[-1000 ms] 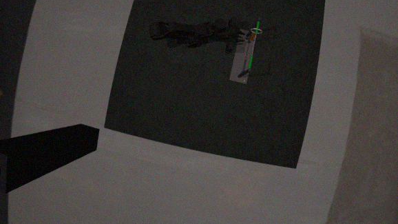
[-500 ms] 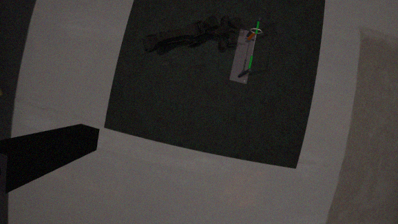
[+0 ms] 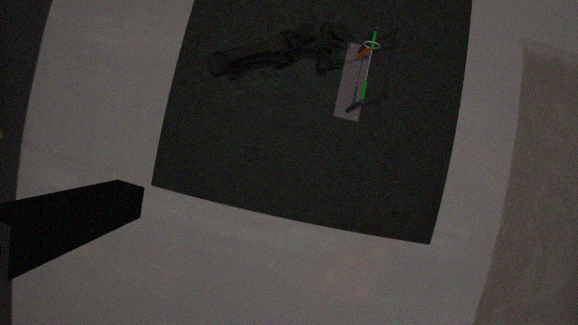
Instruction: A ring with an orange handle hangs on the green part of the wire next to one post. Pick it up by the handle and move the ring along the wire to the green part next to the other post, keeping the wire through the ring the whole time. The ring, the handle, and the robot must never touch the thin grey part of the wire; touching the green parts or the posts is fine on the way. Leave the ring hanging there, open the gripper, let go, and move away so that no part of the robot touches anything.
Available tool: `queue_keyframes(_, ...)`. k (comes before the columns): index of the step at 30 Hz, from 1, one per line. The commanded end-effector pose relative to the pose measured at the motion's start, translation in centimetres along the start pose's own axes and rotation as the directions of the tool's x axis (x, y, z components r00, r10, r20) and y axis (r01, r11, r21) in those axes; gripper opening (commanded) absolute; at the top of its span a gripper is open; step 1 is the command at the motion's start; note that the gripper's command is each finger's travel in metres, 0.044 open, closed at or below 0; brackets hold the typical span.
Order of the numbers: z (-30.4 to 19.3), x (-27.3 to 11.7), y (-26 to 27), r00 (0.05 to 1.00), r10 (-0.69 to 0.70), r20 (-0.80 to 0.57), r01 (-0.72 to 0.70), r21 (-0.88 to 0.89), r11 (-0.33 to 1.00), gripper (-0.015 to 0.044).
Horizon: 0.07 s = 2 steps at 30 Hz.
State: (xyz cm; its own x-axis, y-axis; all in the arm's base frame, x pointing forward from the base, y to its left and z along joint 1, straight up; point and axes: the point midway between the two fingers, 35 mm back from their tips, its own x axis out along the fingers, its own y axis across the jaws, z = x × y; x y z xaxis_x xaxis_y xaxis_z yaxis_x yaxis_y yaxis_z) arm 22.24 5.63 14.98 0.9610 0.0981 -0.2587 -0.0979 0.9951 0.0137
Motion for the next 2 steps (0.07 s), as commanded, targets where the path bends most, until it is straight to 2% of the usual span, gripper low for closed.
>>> queue_keyframes(1,0.06,-0.05,-0.08,1.0,-0.005,0.003,0.005,0.004,1.0,0.044)
queue_keyframes(2,0.06,-0.05,-0.08,1.0,-0.005,0.003,0.005,0.004,1.0,0.044)
